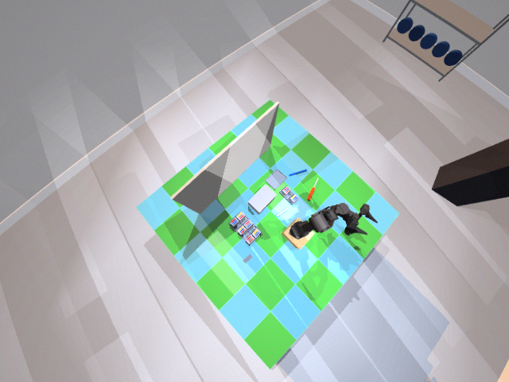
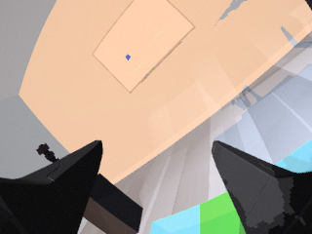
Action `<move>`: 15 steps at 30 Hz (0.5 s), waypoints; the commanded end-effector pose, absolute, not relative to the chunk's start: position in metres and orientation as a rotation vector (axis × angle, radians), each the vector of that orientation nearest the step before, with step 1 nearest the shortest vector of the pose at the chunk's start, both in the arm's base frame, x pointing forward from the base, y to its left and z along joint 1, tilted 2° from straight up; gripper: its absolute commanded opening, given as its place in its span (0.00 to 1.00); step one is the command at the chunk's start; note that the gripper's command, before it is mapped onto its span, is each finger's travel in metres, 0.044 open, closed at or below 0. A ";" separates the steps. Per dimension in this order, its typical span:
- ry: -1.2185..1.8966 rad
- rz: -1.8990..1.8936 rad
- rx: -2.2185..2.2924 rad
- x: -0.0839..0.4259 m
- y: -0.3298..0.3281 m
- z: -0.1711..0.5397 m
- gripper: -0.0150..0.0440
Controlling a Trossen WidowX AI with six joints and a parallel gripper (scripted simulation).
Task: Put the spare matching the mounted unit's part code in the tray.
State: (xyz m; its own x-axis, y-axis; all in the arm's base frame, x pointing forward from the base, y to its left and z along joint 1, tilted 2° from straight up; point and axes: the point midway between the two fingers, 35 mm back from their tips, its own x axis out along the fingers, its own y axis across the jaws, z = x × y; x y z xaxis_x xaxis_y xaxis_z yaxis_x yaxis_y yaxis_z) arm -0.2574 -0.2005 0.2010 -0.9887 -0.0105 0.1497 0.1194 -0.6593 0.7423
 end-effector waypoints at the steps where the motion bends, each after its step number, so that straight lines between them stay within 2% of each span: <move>1: -1.263 -2.791 -0.203 -0.257 -0.200 0.201 0.98; 8: -1.218 -2.781 -0.171 -0.255 -0.212 0.201 1.00; 15: -0.761 -2.616 0.100 -0.204 -0.321 0.193 1.00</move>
State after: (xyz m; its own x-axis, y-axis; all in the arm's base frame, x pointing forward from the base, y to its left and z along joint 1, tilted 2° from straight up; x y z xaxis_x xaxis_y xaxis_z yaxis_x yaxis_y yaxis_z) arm -0.2288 -0.2796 0.1955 -0.9592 -0.2698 0.0841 0.2645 -0.7524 0.6032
